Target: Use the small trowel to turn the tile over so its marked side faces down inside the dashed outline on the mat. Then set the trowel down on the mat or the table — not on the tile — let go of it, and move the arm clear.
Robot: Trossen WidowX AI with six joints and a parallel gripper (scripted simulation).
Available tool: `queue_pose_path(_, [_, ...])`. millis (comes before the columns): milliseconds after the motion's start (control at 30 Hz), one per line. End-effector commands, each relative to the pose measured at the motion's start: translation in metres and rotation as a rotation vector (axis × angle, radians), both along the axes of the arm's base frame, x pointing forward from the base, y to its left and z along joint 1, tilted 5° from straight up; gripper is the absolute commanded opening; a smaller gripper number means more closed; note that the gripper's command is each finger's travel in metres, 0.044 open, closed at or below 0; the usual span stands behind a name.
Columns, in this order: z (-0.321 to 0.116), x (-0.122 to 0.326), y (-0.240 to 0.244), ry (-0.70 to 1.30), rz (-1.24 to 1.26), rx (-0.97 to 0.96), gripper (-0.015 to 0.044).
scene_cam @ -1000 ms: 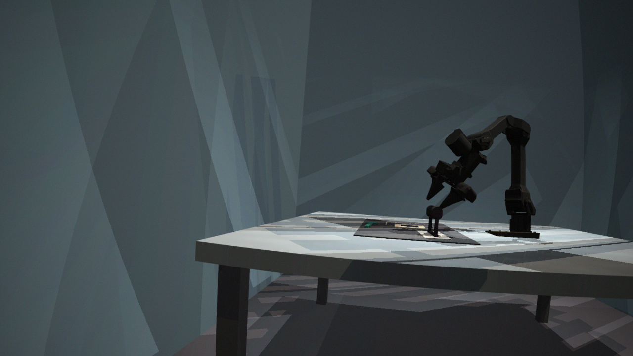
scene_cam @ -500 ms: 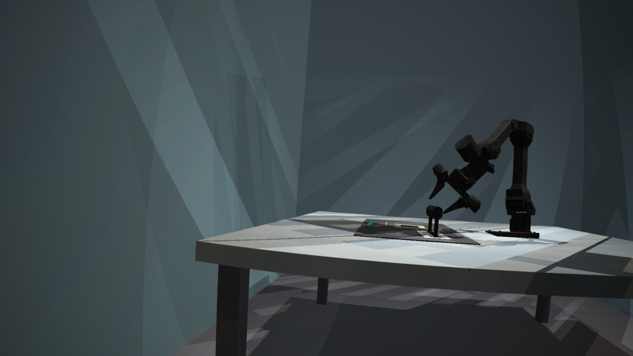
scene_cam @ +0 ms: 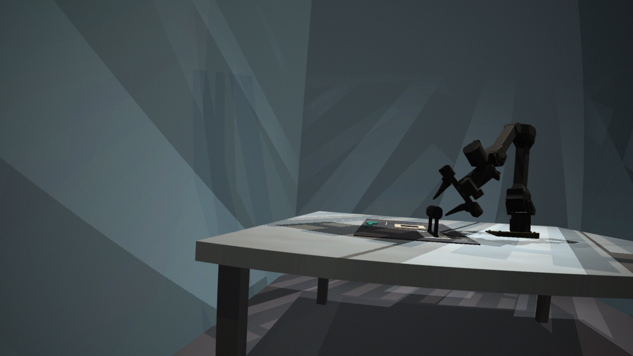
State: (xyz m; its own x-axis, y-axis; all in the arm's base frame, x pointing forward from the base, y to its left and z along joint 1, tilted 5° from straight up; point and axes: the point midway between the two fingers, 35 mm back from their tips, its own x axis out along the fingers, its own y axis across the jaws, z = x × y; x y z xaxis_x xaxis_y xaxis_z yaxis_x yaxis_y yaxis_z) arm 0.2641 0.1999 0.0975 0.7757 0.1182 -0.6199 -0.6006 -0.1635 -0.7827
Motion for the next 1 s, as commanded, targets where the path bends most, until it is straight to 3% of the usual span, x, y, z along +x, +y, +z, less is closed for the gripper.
queue_pose_path(0, [0.0, 0.0, -0.001, -0.01, 0.007, -0.011, 0.03])
queue_pose_path(967, [-0.027, 0.037, 0.005, -0.012, 0.007, -0.011, 0.03])
